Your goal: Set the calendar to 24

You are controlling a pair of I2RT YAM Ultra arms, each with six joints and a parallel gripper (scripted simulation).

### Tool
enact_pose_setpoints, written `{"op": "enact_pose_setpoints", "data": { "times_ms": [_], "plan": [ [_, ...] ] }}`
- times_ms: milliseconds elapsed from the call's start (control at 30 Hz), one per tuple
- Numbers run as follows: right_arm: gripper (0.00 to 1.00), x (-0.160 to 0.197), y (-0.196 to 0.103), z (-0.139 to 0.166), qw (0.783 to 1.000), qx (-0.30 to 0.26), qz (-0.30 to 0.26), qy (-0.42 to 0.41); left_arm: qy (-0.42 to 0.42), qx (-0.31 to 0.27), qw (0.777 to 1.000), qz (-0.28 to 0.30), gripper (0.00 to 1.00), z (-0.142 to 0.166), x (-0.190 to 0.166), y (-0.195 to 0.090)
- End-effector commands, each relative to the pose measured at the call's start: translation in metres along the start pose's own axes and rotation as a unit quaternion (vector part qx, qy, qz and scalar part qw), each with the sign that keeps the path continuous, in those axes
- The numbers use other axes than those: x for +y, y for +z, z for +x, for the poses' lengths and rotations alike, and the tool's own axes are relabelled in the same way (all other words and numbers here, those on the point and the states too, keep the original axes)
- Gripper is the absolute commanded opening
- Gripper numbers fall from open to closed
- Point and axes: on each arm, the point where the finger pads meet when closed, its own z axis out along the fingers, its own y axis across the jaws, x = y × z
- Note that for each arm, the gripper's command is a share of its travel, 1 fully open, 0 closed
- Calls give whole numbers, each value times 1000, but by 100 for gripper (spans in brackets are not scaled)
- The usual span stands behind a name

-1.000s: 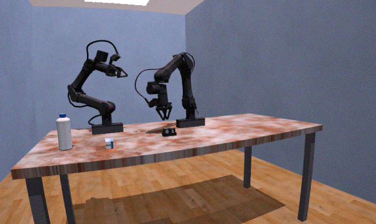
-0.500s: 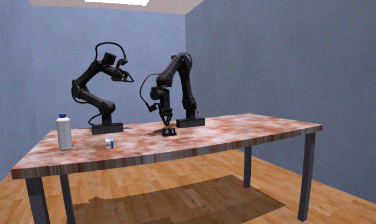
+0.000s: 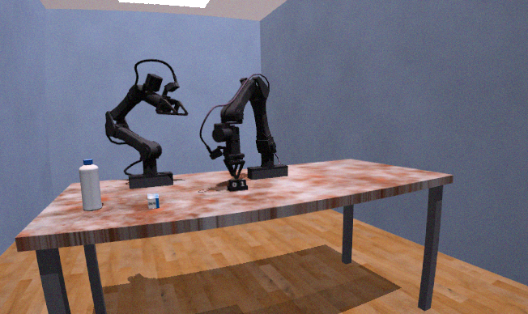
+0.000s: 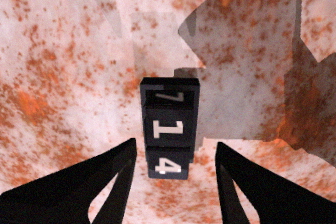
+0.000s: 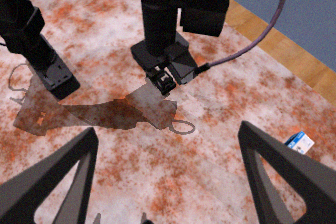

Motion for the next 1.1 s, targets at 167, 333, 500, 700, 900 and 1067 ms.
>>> {"op": "enact_pose_setpoints", "data": {
  "times_ms": [167,333,500,700,900,1067],
  "plan": [
    [100,1,3,-2,1000,2,-8,-3,-4,-26,999,-19,55,-22,14,-3],
    [100,1,3,-2,1000,2,-8,-3,-3,-22,1000,-15,55,-22,13,8],
    [100,1,3,-2,1000,2,-8,-3,-3,-25,1000,-18,55,-23,14,9],
    [100,3,1,-3,1000,-3,-10,-6,-3,-18,1000,-11,55,-20,11,24],
    [100,3,1,-3,1000,-3,-10,-6,-3,-25,1000,-17,55,-23,14,20],
    [100,3,1,-3,1000,-3,-10,-6,-3,-25,1000,-18,55,-23,14,20]
  ]
}}
